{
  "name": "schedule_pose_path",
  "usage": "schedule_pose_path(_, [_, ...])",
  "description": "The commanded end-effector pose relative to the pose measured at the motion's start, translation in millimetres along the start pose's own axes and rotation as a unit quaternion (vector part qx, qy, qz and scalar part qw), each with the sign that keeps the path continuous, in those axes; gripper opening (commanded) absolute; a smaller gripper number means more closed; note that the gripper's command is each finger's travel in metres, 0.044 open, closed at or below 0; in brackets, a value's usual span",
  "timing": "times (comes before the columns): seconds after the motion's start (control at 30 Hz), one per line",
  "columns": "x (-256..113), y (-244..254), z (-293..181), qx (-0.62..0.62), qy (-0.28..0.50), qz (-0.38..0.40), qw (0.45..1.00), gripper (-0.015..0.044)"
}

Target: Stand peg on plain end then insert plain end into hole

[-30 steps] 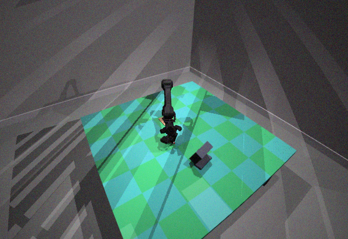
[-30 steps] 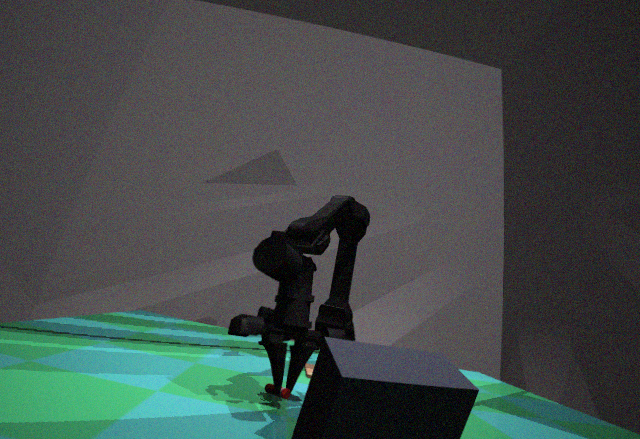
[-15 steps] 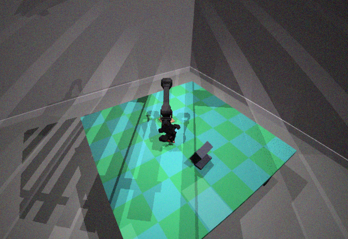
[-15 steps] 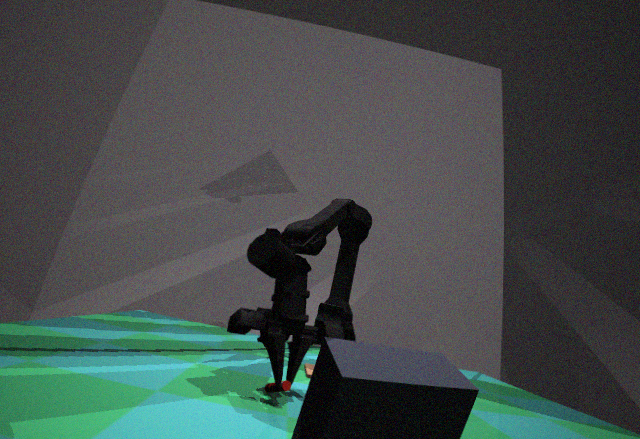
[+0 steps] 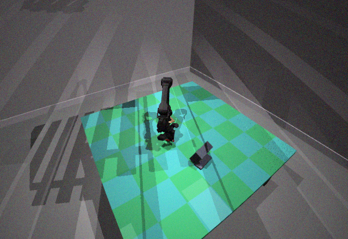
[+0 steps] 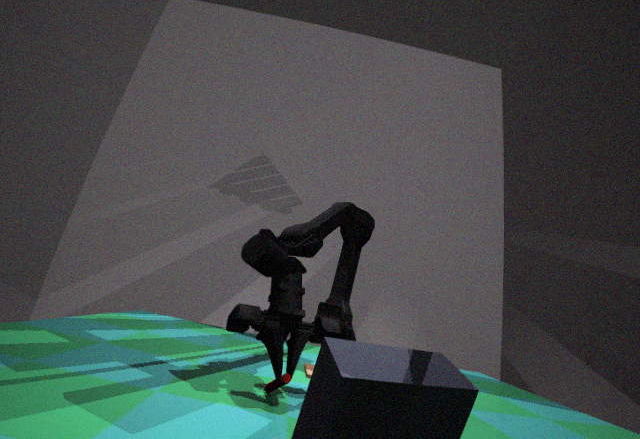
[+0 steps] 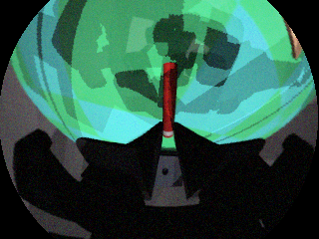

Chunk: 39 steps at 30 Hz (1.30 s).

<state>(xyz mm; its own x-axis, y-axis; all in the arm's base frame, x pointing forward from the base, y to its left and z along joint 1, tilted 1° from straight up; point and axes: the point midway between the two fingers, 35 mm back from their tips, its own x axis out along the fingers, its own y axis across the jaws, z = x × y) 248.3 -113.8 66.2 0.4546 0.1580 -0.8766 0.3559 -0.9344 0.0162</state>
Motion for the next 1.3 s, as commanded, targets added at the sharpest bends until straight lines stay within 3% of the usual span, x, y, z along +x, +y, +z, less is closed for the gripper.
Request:
schedule_pose_path(0.0, [-3,-1,1,-0.003,0.02,0.002,1.0,0.0049])
schedule_pose_path(1.27, [-22,0,18,-0.002,0.181,0.002,0.983,0.0049])
